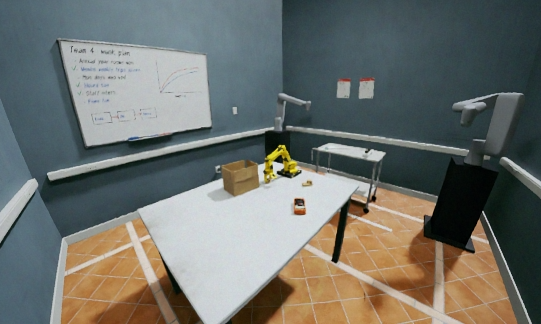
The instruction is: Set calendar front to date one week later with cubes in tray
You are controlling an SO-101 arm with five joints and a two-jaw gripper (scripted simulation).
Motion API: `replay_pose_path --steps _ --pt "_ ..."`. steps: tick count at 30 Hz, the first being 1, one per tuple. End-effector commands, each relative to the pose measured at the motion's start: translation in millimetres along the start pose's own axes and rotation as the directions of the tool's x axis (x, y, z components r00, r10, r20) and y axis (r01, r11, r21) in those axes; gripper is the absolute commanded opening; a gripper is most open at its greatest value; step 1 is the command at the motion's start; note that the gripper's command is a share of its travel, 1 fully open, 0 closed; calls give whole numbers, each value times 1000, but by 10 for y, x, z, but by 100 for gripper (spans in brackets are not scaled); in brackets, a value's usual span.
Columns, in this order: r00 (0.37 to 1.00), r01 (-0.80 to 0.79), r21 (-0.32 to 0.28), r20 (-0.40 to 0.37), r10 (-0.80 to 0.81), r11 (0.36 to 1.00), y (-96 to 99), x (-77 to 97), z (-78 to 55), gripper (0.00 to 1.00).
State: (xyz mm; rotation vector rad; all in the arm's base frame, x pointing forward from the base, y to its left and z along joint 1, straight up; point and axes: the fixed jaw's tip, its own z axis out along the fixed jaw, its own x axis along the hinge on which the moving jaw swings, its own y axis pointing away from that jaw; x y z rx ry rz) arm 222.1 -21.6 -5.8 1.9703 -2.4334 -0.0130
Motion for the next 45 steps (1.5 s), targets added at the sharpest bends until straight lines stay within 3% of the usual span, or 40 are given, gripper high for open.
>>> replay_pose_path --steps 1,16,30,41,45 --pt "1000 1 -1 1 -1 1000 -11 -17 -85 0" --pt "1000 1 -1 1 -1 1000 0 -16 -427 0" --pt "1000 11 -1 1 -11 1000 7 -39 -457 0" --pt "993 122 -1 -1 -122 993 58 -298 -457 0" --pt "976 216 -1 -2 -216 976 128 -516 -456 0"
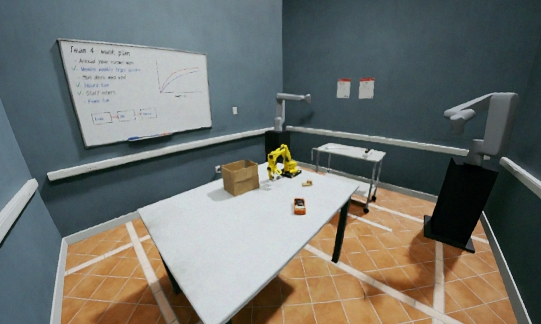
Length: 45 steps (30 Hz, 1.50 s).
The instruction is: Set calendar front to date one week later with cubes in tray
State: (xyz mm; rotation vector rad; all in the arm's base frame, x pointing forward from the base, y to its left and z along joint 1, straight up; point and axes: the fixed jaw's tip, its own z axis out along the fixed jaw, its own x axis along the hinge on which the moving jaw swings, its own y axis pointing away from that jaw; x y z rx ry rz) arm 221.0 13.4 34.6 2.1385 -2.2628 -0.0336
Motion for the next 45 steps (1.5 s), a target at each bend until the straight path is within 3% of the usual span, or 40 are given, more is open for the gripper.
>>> replay_pose_path --steps 1,11,13,24,28,36,45 --pt "996 93 21 0 -93 995 28 -246 -53 0" --pt "908 418 19 -12 -418 908 351 -979 -45 0" --pt "908 418 19 -12 -418 908 351 -979 -45 0" --pt "698 716 13 -24 -715 698 967 -1586 -25 0" --pt "627 779 11 -27 -779 626 1163 -1701 -19 0" --pt "554 832 8 -29 -832 554 1355 -1790 -12 0" --pt "528 849 8 -30 -849 528 1424 -1816 -10 0"
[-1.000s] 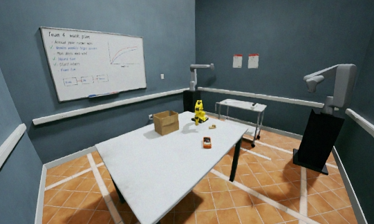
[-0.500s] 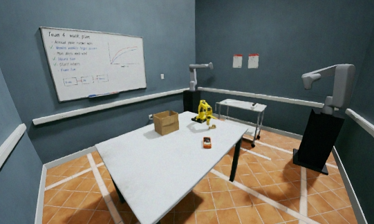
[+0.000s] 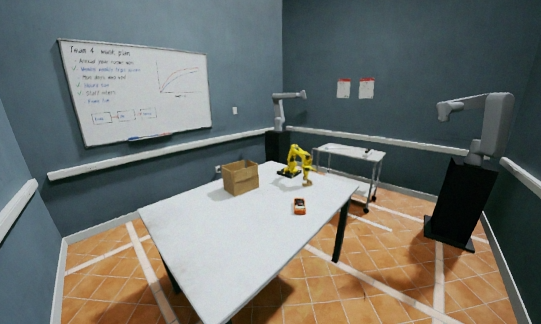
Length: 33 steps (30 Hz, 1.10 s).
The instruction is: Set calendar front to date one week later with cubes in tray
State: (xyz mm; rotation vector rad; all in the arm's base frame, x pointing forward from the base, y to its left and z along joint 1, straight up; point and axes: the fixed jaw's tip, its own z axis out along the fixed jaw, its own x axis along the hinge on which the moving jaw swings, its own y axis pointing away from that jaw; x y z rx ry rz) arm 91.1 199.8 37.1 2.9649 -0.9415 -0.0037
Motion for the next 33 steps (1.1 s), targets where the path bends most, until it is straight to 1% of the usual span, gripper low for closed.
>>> replay_pose_path --steps 1,2,3,33 --pt "1000 2 14 4 -2 1000 -12 -32 -25 0" --pt "1000 2 14 4 -2 1000 -12 -32 -25 0" --pt "1000 2 40 9 -3 999 -33 -37 -90 0" --pt "1000 1 40 9 -1 999 -43 -49 -90 0"
